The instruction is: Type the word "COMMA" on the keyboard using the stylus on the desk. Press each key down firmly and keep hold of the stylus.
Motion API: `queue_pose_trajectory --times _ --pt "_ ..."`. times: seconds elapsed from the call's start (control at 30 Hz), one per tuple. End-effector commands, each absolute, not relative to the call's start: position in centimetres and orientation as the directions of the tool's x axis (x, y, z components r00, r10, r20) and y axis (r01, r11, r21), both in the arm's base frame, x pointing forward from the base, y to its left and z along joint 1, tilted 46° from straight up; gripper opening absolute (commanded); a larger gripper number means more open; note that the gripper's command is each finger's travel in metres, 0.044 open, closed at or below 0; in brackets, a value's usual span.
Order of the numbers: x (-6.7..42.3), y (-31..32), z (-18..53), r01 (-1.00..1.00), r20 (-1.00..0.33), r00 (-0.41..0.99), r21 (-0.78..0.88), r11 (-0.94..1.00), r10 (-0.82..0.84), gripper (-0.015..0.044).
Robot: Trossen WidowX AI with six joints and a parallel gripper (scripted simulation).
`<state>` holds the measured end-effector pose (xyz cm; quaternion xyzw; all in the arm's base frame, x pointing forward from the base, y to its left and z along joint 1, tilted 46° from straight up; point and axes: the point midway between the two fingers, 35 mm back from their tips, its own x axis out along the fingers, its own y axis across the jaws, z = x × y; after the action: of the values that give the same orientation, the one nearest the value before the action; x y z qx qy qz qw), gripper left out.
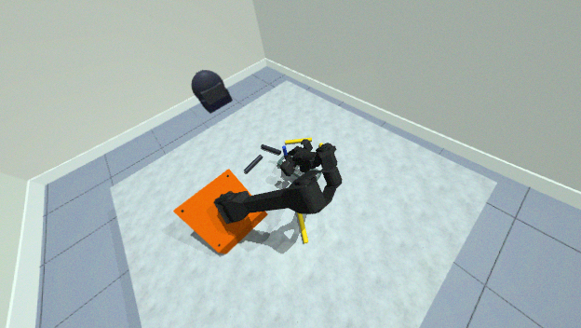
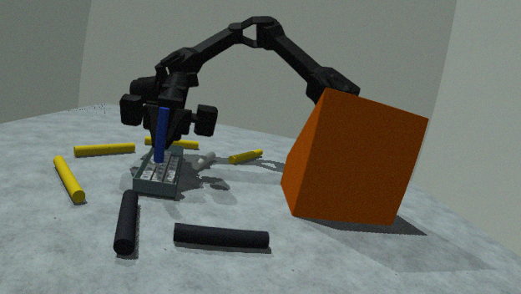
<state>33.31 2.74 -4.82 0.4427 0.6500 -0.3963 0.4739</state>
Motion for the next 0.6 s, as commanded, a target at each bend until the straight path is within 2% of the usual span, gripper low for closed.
queue_pose_trajectory --times 0.0,0.27,0.47,0.53,0.57 --pt "33.1 4.0 -3.5 0.951 -0.968 -0.156 -0.093 0.294 0.197 0.0081" --pt "33.0 4.9 -2.7 0.949 -0.969 -0.153 -0.088 0.304 0.194 0.0085" --pt "33.0 4.9 -2.7 0.949 -0.969 -0.153 -0.088 0.304 0.194 0.0045" --pt "33.1 4.8 -2.6 0.949 -0.969 -0.152 -0.088 0.304 0.194 0.0" --pt "33.3 4.6 -2.4 0.949 -0.969 -0.152 -0.088 0.304 0.194 0.0"
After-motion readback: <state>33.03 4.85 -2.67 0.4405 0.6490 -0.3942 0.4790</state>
